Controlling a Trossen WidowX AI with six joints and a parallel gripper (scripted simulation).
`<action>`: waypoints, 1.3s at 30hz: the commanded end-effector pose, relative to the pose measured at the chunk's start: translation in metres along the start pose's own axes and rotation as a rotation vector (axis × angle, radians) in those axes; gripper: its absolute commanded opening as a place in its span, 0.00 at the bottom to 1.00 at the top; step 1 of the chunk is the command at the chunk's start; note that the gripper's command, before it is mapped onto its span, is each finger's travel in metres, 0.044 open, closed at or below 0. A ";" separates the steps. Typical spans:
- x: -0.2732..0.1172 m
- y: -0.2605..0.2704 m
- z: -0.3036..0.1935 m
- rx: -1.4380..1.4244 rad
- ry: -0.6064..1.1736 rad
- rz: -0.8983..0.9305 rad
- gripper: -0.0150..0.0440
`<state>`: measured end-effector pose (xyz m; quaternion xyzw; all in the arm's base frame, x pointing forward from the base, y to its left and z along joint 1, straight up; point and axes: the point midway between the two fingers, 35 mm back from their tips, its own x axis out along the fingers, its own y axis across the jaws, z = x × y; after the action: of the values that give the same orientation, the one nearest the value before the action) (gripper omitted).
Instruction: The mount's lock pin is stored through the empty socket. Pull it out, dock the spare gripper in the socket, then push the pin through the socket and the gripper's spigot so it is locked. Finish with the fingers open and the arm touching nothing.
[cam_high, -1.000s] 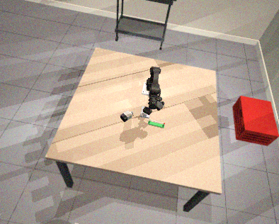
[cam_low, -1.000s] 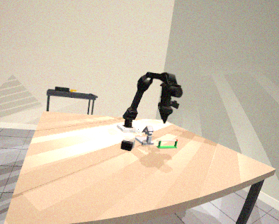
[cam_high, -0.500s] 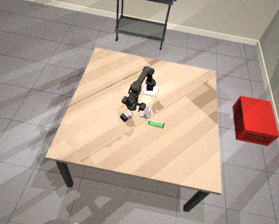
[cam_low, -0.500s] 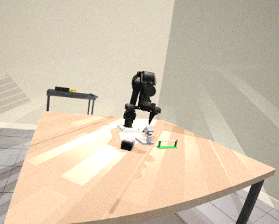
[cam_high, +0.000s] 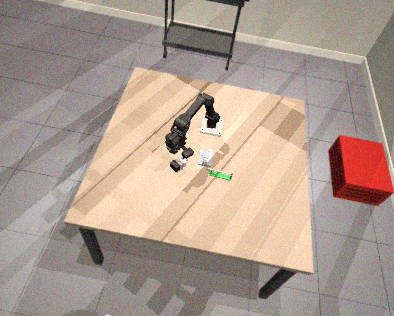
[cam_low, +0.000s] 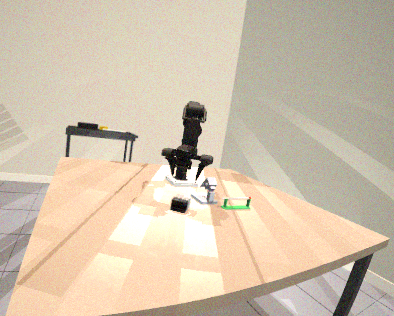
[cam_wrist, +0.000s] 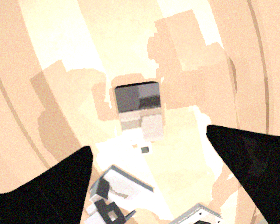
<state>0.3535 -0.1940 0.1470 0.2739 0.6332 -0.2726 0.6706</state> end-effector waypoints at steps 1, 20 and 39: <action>0.019 -0.001 -0.002 0.008 0.016 -0.007 1.00; 0.072 0.001 -0.006 0.008 0.016 -0.007 1.00; 0.103 0.001 -0.006 0.008 0.016 -0.007 1.00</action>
<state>0.3576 -0.1918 0.0533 0.2752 0.6334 -0.2735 0.6696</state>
